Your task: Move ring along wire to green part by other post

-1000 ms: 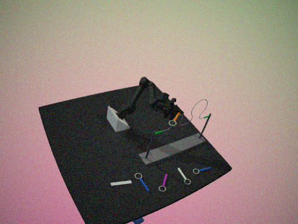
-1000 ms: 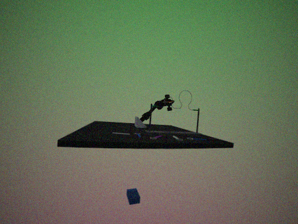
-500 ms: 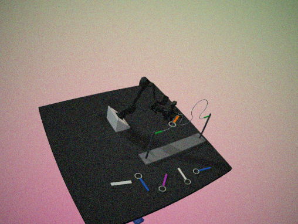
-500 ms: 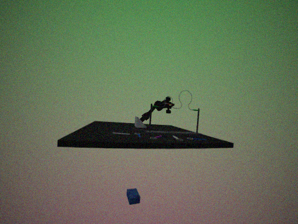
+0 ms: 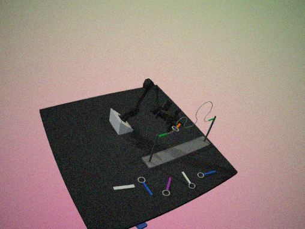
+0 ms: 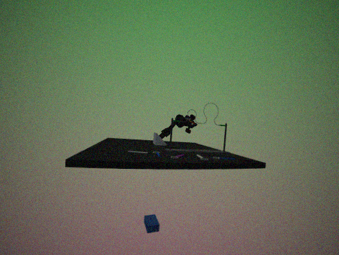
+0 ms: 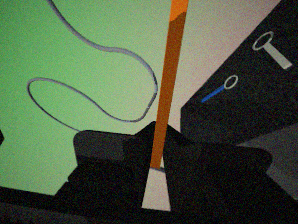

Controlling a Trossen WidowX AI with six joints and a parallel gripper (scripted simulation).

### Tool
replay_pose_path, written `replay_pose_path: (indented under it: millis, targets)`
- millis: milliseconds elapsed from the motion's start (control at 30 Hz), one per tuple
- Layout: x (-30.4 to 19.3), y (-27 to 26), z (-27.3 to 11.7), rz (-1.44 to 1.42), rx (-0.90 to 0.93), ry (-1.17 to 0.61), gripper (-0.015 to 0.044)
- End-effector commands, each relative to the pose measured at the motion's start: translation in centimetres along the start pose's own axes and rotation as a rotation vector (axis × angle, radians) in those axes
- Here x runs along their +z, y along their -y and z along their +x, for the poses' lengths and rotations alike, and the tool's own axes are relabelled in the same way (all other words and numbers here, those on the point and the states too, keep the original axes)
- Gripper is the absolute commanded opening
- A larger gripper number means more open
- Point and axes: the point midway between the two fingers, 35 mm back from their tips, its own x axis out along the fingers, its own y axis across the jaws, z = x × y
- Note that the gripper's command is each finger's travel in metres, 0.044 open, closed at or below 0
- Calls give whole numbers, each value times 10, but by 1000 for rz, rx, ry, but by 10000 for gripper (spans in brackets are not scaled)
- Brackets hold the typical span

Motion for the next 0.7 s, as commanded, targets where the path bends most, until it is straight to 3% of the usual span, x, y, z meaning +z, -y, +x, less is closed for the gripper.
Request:
replay_pose_path:
  millis: [0,667]
  targets:
    - [0,12,1,-71,-36,9,-150]
    - [22,82,-13,-523,-261,10,-150]
